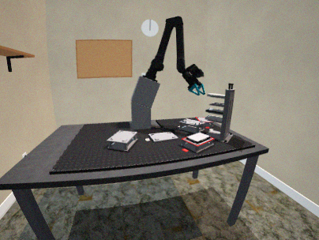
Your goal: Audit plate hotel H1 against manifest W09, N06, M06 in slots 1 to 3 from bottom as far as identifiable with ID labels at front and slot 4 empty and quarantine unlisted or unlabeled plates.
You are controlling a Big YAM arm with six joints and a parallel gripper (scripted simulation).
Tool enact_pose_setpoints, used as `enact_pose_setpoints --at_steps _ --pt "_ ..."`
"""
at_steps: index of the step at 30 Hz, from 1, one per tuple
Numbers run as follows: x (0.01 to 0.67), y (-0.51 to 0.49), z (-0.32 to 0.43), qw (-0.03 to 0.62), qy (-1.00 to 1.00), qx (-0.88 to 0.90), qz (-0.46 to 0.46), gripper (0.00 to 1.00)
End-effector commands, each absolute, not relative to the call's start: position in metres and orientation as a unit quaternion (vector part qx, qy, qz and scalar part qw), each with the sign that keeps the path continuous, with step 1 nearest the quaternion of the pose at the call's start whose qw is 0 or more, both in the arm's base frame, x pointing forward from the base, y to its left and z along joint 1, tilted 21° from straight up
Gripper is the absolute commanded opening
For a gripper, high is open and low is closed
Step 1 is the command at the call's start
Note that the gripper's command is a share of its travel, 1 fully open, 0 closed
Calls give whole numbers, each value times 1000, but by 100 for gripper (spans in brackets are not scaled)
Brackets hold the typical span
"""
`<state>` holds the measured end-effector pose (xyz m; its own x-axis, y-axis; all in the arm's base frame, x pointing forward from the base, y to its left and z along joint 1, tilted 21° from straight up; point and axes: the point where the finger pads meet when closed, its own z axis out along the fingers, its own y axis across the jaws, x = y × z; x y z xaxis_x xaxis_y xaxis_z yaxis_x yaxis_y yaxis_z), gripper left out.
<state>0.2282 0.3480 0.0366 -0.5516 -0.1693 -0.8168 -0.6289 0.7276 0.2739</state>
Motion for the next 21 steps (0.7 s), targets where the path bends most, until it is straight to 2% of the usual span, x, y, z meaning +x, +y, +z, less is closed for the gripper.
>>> enact_pose_setpoints --at_steps 1,21 --pt "239 355 43 417 831 -237 281 100" --pt "258 369 48 416 832 -237 280 100"
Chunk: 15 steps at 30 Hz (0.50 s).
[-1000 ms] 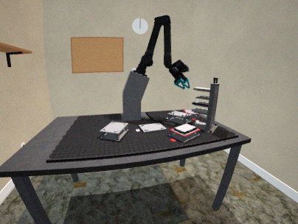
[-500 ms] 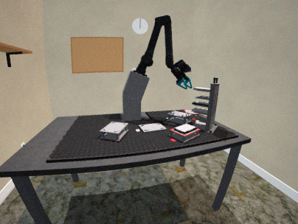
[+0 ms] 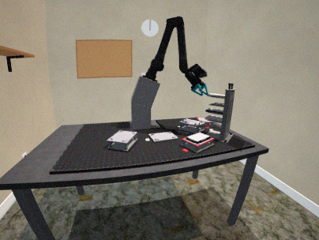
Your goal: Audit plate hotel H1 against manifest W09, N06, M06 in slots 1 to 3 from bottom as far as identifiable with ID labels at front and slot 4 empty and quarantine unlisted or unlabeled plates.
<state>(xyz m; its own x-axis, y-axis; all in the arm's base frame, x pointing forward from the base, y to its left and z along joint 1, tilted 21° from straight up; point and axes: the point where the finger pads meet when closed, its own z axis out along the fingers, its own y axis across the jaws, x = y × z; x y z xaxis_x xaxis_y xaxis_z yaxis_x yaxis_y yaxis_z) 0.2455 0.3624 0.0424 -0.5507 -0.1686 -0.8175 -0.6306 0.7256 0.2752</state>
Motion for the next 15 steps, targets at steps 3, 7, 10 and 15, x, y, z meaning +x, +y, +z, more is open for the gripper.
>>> enact_pose_setpoints --at_steps 3,7,10,15 --pt "262 371 49 417 832 -236 281 100" --pt "265 375 50 416 831 -238 281 100" --pt "269 377 51 417 832 -236 281 100" --pt "269 384 59 421 826 -238 289 100"
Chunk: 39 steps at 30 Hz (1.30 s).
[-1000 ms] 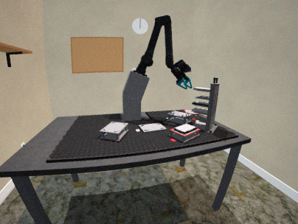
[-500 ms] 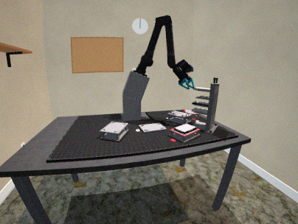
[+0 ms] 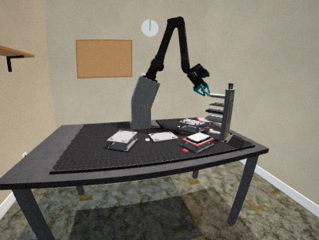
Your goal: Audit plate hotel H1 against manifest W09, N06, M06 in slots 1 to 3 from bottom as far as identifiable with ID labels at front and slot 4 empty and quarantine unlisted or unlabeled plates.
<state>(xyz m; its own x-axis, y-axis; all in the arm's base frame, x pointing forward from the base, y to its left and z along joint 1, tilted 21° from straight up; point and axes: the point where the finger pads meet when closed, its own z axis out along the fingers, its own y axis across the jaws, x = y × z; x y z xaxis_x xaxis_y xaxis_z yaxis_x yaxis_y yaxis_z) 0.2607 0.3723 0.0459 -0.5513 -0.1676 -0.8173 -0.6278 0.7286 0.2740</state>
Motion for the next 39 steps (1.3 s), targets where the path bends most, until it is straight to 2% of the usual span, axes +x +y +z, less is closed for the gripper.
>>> enact_pose_setpoints --at_steps 1,22,23,39 --pt "270 383 55 417 830 -239 284 100" --pt "284 393 64 421 827 -235 290 100" --pt "284 393 64 421 827 -235 290 86" --pt "284 393 64 421 827 -235 290 86"
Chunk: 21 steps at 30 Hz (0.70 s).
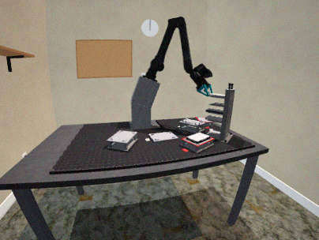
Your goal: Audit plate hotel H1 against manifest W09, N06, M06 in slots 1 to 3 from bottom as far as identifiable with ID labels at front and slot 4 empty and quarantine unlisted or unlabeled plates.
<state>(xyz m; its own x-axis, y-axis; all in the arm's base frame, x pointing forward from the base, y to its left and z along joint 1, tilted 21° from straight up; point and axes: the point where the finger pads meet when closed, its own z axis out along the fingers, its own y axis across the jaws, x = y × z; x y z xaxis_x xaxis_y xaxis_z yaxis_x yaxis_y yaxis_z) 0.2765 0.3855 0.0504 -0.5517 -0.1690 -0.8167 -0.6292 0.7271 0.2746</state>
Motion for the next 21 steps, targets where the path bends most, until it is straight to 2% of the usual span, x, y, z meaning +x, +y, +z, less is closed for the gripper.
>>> enact_pose_setpoints --at_steps 1,21 --pt "284 393 64 421 827 -235 290 86" --pt "266 384 65 424 822 -234 299 86"
